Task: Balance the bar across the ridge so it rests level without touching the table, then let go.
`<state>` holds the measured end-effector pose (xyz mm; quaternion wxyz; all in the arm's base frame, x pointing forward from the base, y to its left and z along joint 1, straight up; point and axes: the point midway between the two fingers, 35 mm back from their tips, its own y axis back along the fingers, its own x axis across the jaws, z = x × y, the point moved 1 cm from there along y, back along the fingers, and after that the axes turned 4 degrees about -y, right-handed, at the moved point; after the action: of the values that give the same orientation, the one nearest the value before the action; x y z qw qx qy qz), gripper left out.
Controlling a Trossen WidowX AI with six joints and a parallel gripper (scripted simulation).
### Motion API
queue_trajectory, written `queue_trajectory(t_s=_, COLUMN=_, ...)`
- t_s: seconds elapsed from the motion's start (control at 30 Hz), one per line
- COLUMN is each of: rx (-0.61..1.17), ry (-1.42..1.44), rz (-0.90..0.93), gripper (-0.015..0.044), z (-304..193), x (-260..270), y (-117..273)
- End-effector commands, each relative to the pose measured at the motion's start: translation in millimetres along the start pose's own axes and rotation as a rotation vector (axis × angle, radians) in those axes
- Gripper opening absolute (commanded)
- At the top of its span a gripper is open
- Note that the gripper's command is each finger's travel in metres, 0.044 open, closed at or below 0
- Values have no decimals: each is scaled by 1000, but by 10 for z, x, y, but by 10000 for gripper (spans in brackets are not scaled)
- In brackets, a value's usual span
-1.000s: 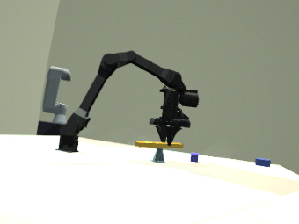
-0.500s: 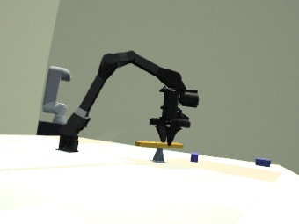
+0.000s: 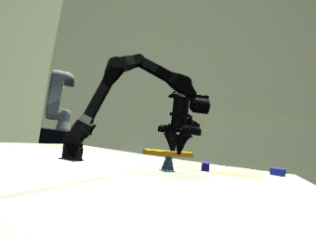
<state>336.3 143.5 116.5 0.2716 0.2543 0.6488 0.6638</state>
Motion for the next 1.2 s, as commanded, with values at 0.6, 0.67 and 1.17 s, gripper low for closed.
queue_trajectory(t_s=0.6, rx=-1, ry=0, rz=0, gripper=0, z=2, x=0, y=3)
queue_trajectory(t_s=0.67, rx=-1, ry=0, rz=0, gripper=0, z=2, x=0, y=3)
queue_trajectory(t_s=1.17, rx=-1, ry=0, rz=0, gripper=26, z=2, x=0, y=3)
